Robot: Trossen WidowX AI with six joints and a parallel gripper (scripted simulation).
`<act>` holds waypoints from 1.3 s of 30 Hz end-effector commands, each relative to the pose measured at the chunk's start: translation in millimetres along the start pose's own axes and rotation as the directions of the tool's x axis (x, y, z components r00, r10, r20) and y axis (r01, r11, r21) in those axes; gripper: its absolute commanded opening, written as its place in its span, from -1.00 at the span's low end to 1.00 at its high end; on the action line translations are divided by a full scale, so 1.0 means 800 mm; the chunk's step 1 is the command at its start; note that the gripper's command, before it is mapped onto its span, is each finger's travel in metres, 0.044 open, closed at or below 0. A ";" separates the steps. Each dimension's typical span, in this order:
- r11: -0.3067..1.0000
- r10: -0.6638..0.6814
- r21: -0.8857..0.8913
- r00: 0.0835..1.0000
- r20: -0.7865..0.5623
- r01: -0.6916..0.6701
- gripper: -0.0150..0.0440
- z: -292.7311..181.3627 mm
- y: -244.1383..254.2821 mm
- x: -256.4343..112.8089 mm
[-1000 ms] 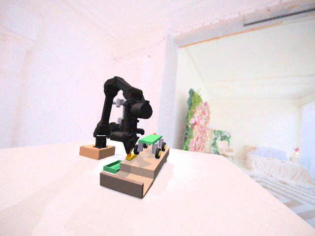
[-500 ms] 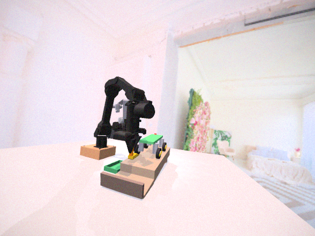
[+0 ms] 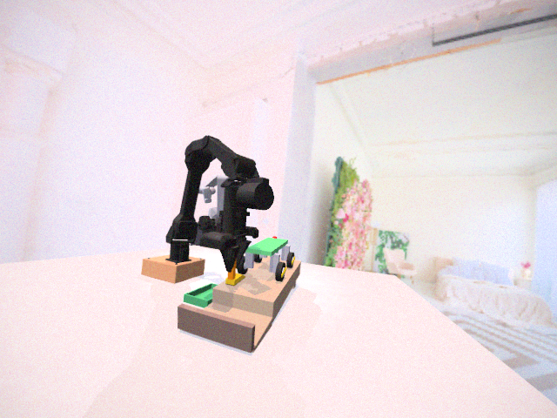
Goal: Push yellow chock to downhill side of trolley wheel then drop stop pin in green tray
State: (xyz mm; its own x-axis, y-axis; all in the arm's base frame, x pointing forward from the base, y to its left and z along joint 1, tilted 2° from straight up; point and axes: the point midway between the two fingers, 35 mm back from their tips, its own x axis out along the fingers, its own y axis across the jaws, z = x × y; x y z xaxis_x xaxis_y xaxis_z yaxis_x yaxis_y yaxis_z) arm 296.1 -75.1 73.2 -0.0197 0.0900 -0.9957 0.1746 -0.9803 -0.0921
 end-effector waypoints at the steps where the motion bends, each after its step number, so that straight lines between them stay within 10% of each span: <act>1: 1.000 0.000 -0.001 1.000 0.000 0.000 0.15 0.000 0.000 0.000; 22: 1.000 -0.008 0.000 1.000 0.003 0.008 0.15 0.000 0.001 -0.075; 26: 1.000 -0.005 0.004 1.000 0.008 0.005 0.51 0.001 0.002 -0.064; 29: 0.998 0.060 -0.012 0.997 -0.048 -0.060 0.24 -0.007 0.008 -0.080; 39: 0.850 -0.018 -0.526 0.996 -0.089 -0.031 0.15 -0.046 -0.091 -0.091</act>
State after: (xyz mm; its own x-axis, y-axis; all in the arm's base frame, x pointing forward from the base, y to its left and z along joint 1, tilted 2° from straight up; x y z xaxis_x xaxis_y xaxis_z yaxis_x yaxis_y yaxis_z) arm 318.3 -29.4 146.7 0.0624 0.0907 -0.9939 0.5432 -0.8385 -0.0424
